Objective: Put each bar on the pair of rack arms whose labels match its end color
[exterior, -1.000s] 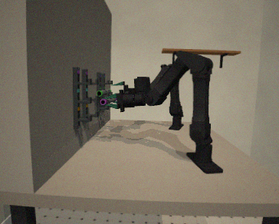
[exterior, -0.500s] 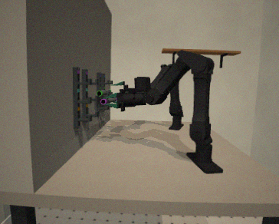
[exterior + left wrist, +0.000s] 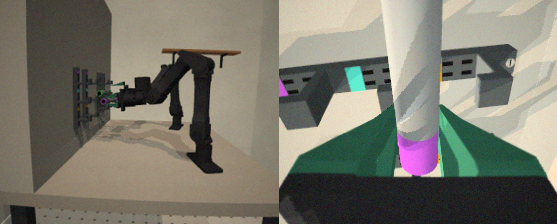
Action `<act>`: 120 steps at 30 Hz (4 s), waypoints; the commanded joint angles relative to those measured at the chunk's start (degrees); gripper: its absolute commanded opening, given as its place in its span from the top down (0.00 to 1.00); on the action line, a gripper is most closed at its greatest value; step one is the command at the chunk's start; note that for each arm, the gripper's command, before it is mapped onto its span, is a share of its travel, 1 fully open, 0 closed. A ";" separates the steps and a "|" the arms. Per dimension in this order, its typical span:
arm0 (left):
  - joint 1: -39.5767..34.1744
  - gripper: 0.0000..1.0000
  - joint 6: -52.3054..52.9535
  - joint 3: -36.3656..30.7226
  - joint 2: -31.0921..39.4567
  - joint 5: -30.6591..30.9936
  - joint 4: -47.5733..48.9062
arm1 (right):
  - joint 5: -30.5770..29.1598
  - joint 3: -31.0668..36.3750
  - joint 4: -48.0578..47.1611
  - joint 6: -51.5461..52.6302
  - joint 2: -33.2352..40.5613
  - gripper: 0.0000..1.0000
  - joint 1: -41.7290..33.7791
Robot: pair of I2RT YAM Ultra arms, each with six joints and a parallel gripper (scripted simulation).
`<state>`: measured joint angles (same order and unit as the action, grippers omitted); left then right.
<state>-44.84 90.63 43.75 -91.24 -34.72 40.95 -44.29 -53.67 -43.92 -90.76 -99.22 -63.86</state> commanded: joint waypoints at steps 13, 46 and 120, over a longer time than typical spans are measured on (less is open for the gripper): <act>0.35 1.00 -1.30 2.71 2.42 -0.06 1.70 | -3.30 4.12 -1.63 0.72 4.14 0.00 -3.41; 0.35 1.00 -1.30 2.54 2.76 -0.06 1.50 | -11.31 11.69 -1.87 0.72 11.48 0.00 -11.43; 0.33 1.00 -1.30 2.74 3.06 -0.08 0.87 | -0.61 19.16 -1.19 0.61 19.75 0.00 -0.68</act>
<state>-44.84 90.63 43.75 -90.87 -34.72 39.77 -45.98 -34.94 -44.56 -90.76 -81.12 -65.47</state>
